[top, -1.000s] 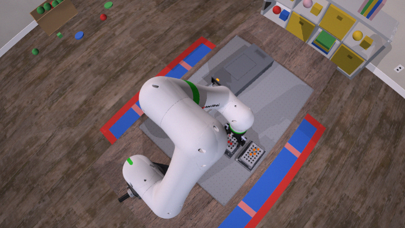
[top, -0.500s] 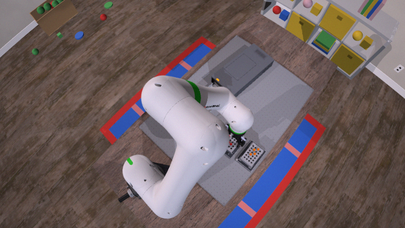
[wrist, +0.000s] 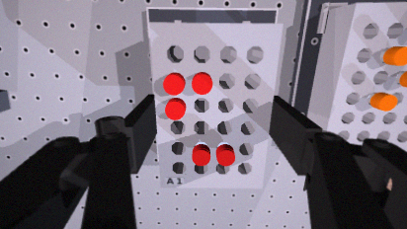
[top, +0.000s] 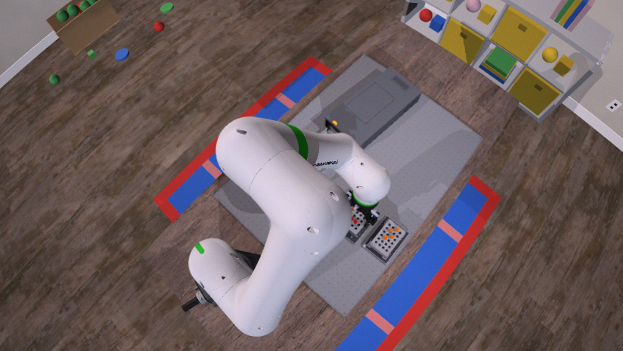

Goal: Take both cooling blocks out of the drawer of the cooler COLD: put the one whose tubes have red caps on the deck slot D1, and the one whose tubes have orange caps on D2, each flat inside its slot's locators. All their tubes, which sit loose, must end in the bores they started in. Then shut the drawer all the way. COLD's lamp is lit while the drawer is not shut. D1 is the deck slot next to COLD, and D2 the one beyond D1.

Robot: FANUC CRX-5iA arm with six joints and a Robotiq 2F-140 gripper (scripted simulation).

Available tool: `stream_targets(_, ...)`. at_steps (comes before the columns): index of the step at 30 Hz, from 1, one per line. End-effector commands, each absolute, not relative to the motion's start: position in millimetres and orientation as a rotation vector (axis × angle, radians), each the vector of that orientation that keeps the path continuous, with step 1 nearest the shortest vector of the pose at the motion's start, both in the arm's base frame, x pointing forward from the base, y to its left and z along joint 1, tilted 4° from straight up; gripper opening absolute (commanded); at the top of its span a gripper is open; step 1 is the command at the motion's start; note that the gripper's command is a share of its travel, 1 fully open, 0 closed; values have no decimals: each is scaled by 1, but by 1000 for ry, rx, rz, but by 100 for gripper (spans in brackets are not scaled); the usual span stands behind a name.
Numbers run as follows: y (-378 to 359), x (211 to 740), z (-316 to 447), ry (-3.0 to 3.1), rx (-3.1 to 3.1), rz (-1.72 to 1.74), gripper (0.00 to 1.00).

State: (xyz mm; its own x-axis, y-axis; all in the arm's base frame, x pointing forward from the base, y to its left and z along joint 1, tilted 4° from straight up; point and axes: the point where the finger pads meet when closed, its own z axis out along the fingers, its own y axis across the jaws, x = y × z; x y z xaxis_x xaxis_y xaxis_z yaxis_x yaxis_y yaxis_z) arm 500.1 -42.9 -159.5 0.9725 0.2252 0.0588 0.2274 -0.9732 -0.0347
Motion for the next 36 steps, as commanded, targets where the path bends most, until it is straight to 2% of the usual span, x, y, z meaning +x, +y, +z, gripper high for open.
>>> stream_targets(1, -43, 501, -157, -354, -3079, -86, 10)
stream_targets(36, -43, 500, -153, -354, -3079, -86, 10)
